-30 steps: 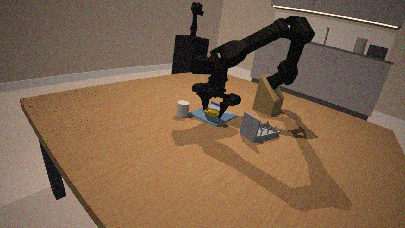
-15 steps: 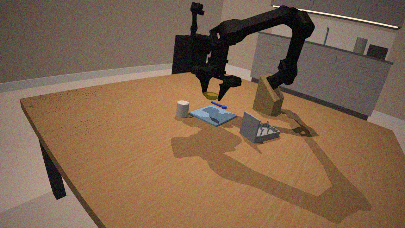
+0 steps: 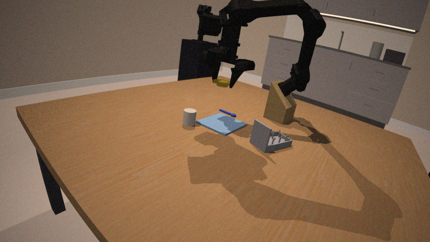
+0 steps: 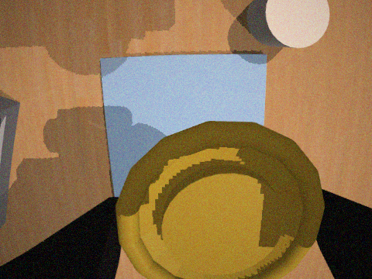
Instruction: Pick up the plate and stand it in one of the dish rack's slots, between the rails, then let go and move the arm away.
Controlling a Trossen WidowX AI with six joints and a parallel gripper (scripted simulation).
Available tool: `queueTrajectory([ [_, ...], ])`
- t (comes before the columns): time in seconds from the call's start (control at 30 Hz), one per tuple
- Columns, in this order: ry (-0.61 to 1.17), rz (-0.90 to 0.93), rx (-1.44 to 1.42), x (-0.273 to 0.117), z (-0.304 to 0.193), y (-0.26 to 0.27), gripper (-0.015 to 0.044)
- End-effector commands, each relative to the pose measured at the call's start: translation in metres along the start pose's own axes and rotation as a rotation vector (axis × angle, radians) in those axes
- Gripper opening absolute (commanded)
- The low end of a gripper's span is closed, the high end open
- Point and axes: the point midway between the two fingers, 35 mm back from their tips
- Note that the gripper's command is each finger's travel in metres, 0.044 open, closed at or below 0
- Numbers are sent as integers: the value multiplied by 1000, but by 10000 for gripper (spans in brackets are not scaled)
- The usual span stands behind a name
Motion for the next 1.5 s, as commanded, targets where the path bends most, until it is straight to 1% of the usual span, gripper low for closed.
queueTrajectory([
  [0.0,2,1,-5,-22,0,-1,0],
  [0.1,2,4,-5,-31,0,-1,0],
  [0.3,2,4,18,-32,1,3,0],
  [0.87,4,0,603,-48,-9,92,0],
  [1.47,7,0,1228,-48,-42,177,0],
])
Point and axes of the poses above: the point midway between the two fingers, 35 mm back from their tips, its own x axis out along the fingers, its own y axis across the jaws, z = x × y, and after that the axes turned 8 degrees about -x, right-handed
